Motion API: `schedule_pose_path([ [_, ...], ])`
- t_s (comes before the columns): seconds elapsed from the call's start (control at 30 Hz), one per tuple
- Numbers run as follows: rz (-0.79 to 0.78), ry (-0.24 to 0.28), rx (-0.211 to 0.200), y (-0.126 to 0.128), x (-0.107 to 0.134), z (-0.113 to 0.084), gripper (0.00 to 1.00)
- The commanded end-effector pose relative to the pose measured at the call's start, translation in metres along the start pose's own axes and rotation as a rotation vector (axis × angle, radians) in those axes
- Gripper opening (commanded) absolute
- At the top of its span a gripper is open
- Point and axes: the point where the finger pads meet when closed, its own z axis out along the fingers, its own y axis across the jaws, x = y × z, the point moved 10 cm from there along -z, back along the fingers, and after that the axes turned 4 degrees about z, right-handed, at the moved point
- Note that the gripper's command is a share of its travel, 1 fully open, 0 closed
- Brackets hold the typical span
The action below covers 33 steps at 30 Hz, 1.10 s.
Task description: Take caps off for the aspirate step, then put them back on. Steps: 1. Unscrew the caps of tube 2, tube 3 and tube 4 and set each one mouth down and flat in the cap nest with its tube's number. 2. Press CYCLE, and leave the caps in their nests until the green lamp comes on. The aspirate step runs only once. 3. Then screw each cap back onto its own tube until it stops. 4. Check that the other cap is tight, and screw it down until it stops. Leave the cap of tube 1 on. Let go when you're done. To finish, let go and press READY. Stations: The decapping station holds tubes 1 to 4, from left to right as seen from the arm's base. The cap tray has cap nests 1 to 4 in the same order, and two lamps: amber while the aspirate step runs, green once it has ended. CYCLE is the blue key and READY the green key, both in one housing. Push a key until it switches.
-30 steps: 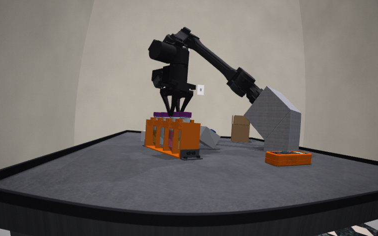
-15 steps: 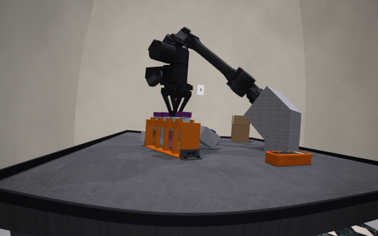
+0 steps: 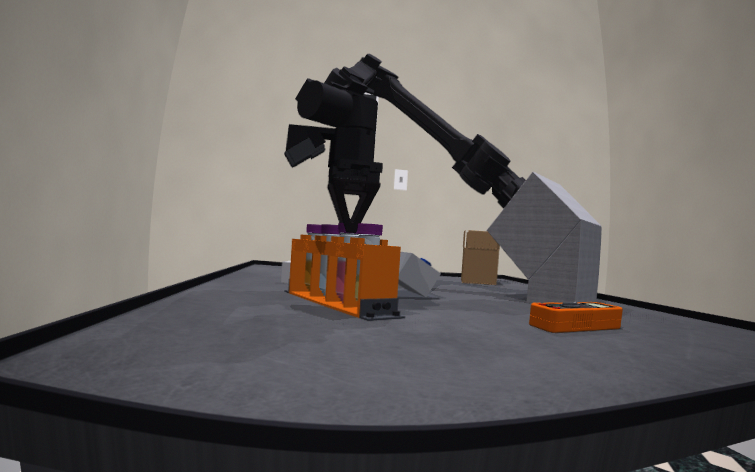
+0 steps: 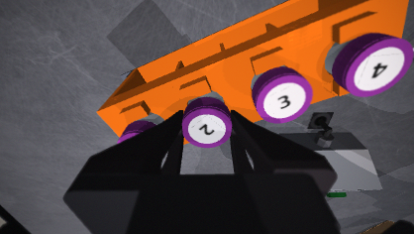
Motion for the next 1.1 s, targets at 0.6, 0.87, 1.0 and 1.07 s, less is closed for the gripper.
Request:
schedule_pose_path([
  [0.6, -1.007, -0.024, -0.010, 0.0010, -0.0034, -0.0067, 0.00],
  [0.87, -1.306, -0.026, -0.007, 0.0006, -0.0039, -0.0066, 0.00],
  [1.0, -1.506, -0.027, -0.004, 0.0005, -0.0041, -0.0068, 0.00],
  [1.07, -1.600, -0.028, -0.003, 0.0005, -0.0043, -0.0068, 0.00],
])
